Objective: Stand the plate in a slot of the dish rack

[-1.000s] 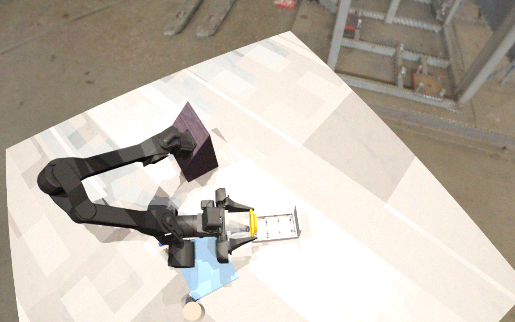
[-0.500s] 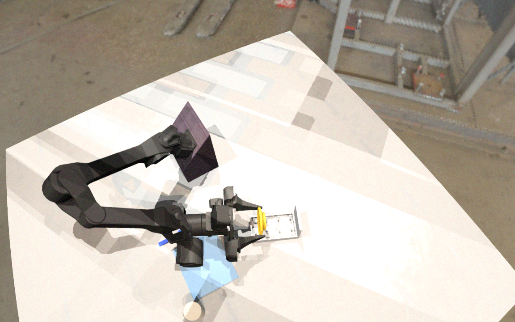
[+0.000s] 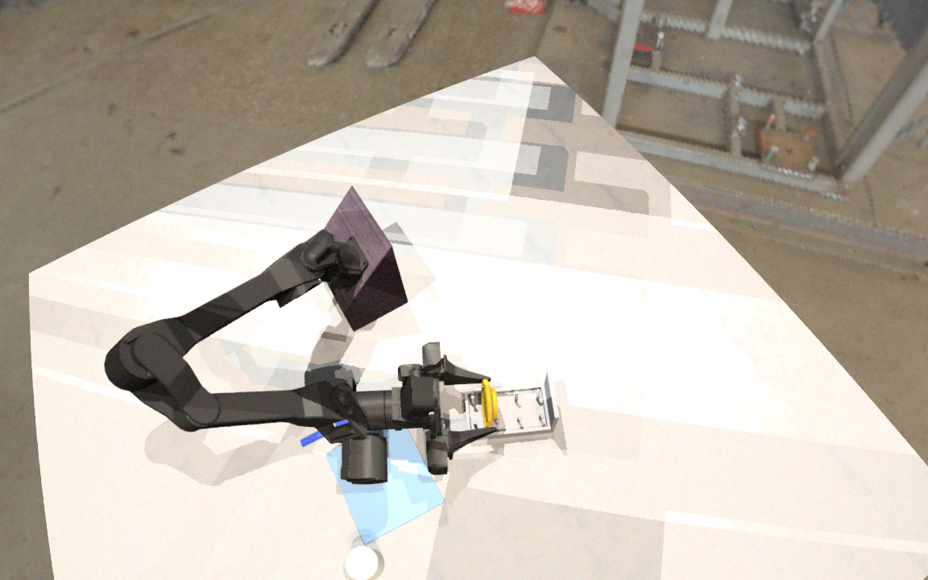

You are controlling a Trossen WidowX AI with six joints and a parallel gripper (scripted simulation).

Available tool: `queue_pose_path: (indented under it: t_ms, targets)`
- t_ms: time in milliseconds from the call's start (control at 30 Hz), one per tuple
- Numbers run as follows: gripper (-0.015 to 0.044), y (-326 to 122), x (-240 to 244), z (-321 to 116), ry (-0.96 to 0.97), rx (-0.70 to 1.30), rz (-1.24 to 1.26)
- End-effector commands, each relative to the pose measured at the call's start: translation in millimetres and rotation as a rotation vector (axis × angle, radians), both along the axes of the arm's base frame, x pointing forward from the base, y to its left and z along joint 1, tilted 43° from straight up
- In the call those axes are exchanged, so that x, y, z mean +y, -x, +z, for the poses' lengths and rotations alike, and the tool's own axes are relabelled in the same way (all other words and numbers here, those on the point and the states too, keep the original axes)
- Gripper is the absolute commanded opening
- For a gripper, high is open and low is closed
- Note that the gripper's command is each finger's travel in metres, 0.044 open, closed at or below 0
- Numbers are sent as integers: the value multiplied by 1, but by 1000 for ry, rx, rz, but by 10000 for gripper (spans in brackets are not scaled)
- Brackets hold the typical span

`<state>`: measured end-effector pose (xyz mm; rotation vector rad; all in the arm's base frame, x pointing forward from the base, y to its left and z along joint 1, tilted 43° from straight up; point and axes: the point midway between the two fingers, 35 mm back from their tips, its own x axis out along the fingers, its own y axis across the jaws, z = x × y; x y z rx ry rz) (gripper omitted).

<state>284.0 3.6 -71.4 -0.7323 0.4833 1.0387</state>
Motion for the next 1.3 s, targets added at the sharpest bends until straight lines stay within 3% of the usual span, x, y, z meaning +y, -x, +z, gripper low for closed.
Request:
queue_pose_path:
  t_ms: [0, 233, 733, 1000, 1267]
  targets:
    - [0, 0, 1, 1, 0, 0, 1]
    - [0, 0, 1, 1, 0, 0, 1]
    - [394, 0, 1, 1, 1, -3, 2]
    - [400, -1, 5, 5, 4, 6, 0]
    - [400, -2, 62, 68, 4, 9, 2]
